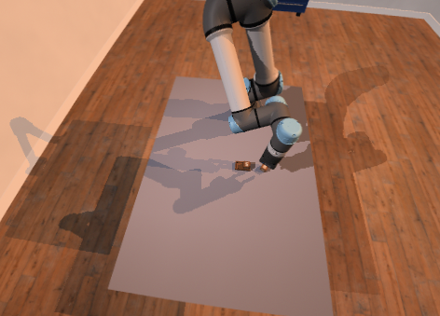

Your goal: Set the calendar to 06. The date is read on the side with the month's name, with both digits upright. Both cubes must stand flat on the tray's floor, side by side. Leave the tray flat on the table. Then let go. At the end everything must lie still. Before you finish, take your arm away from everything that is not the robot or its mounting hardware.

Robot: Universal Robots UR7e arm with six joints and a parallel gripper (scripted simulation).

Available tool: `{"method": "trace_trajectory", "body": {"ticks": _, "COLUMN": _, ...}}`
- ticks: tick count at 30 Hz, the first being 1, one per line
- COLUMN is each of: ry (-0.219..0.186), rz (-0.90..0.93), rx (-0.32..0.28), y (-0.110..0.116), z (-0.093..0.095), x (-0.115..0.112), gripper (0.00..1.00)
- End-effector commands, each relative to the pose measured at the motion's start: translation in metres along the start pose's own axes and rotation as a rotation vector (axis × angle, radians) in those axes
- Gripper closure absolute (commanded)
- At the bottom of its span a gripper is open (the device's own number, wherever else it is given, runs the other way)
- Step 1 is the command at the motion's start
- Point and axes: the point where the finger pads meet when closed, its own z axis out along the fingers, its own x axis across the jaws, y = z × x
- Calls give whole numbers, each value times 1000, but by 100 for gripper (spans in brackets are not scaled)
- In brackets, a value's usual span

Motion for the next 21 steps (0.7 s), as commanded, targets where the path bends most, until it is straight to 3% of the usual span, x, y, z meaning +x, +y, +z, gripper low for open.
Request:
{"method": "trace_trajectory", "body": {"ticks": 1, "ry": -2, "rz": -2, "rx": -56, "y": 0, "z": 1, "x": 1, "gripper": 10}}
{"method": "trace_trajectory", "body": {"ticks": 11, "ry": 1, "rz": 1, "rx": -219, "y": -2, "z": 0, "x": 0, "gripper": 10}}
{"method": "trace_trajectory", "body": {"ticks": 21, "ry": 2, "rz": 2, "rx": -236, "y": -3, "z": -1, "x": 0, "gripper": 10}}
